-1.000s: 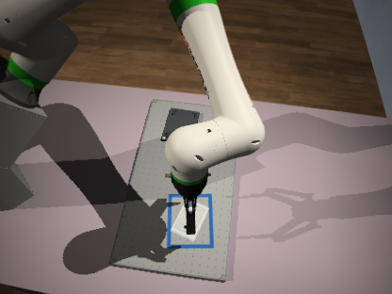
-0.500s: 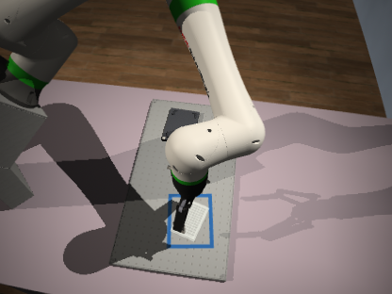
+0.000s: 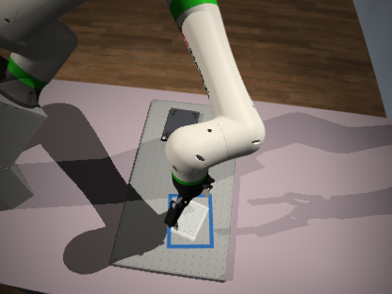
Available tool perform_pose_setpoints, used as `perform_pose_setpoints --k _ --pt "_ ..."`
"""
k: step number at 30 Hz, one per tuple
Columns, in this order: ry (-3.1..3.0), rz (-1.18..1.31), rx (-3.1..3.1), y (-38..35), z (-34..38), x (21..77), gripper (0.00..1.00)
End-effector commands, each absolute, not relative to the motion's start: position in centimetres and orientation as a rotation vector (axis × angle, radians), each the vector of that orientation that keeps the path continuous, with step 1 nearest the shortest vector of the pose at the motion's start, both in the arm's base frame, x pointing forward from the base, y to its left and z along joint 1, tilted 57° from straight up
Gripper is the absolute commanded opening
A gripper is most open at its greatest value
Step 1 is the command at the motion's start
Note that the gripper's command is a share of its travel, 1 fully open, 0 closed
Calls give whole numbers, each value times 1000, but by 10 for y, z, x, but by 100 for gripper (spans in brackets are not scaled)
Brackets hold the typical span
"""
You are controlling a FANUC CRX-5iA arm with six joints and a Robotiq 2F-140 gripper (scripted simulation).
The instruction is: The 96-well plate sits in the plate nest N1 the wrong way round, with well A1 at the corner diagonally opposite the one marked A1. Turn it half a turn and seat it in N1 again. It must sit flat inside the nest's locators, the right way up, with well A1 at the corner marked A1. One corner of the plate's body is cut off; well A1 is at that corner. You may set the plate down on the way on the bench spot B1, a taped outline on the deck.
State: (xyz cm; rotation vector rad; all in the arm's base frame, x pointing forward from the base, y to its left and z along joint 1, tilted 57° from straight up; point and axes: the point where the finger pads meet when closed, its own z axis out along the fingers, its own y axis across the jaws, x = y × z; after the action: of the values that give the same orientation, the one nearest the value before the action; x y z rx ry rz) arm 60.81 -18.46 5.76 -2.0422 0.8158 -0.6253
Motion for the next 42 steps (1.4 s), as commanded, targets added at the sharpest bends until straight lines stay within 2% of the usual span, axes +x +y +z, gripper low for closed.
perform_pose_setpoints --k 1,36,42 --pt "986 -519 -1953 -185 58 608 100" --pt "1784 79 -1186 -185 58 608 100" --pt "1826 121 -1123 -185 58 608 100"
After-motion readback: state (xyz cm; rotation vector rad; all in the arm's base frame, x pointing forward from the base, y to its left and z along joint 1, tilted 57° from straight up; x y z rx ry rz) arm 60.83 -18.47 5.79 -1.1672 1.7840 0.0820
